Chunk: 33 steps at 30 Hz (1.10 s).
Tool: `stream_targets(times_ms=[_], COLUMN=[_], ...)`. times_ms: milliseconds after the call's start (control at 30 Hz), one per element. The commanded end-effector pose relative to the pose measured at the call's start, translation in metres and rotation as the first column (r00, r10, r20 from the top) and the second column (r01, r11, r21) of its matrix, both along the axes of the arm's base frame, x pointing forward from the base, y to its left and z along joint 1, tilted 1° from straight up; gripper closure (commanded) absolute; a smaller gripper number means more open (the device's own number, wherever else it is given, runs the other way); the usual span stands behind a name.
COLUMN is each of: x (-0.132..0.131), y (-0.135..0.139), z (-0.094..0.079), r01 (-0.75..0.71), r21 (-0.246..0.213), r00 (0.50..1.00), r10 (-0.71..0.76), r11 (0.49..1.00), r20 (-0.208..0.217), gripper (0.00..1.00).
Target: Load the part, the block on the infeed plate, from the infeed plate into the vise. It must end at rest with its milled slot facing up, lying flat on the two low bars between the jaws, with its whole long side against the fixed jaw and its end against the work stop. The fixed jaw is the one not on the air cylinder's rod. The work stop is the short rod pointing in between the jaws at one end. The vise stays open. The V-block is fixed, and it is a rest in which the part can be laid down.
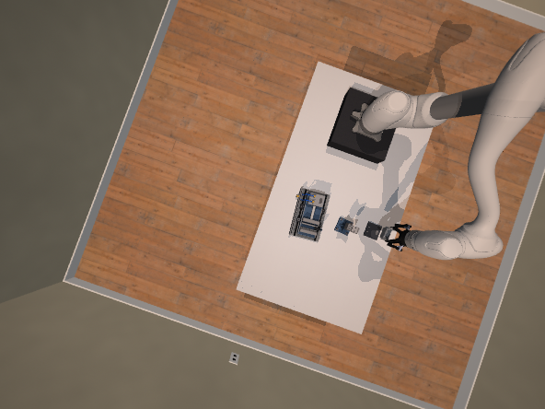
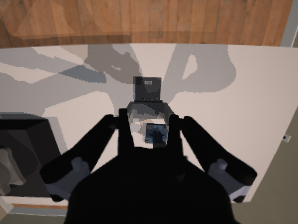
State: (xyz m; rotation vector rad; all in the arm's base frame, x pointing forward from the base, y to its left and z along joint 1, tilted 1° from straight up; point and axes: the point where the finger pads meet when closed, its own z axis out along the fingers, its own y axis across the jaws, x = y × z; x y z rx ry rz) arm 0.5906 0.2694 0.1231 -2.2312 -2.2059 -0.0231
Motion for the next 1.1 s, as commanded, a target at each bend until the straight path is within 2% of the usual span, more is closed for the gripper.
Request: stream_targets(times_ms=[0,267,500,1067], x=[0.0,0.0,0.0,0.0], y=[0.0,0.0,-0.001,-0.001], z=[0.002,0.029,0.044,0.052], r01=[0.0,0.0,0.0,0.0], r21=[0.0,0.0,0.0,0.0], r00=[1.0,1.0,1.0,1.0], r10=[0.0,0.0,0.0,0.0], r11=[1.0,1.0,1.0,1.0], r20=[0.0,0.0,0.0,0.0], gripper=[1.0,1.0,1.0,1.0])
